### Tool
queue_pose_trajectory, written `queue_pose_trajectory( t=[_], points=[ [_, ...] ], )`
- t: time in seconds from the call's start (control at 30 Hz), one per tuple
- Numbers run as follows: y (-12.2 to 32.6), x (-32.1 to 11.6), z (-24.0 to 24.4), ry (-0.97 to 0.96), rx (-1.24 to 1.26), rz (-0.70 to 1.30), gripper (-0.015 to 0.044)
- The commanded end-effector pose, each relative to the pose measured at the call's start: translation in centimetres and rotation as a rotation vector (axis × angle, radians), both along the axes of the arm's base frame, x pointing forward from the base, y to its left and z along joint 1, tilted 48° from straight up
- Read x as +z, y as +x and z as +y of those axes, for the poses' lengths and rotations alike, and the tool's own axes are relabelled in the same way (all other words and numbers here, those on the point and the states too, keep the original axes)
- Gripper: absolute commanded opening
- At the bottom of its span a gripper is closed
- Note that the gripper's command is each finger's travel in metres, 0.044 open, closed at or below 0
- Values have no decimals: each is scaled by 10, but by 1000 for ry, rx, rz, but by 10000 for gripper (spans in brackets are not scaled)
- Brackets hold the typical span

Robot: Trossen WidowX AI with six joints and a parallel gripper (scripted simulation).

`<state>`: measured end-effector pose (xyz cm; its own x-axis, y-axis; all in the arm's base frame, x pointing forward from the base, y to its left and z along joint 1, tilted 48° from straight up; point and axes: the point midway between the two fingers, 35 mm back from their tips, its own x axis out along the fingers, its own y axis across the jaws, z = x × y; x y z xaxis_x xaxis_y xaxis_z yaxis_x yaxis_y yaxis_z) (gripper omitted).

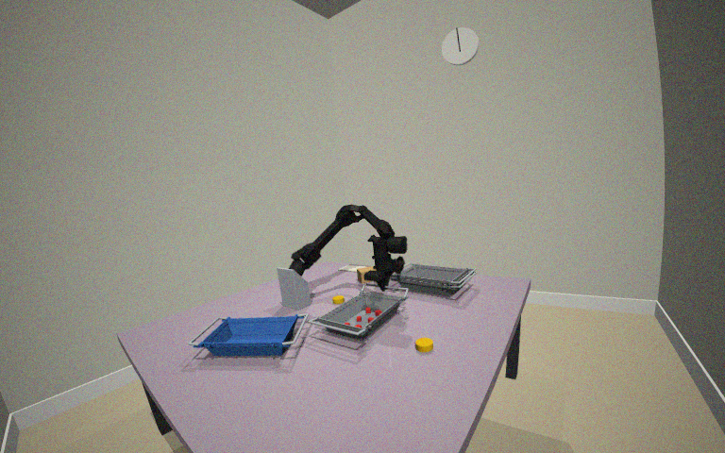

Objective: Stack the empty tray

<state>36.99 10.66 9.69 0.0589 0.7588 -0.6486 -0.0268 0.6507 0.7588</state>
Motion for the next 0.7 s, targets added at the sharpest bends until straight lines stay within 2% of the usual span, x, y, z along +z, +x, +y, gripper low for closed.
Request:
queue_pose_trajectory(
  t=[0.0, 0.43, 0.67],
  points=[
    [2, -9, -15, -22, -11, 2, 82],
    [4, -54, -30, -22, -11, 2, 82],
    [4, -39, -44, -24, -11, 2, 82]
  ],
)
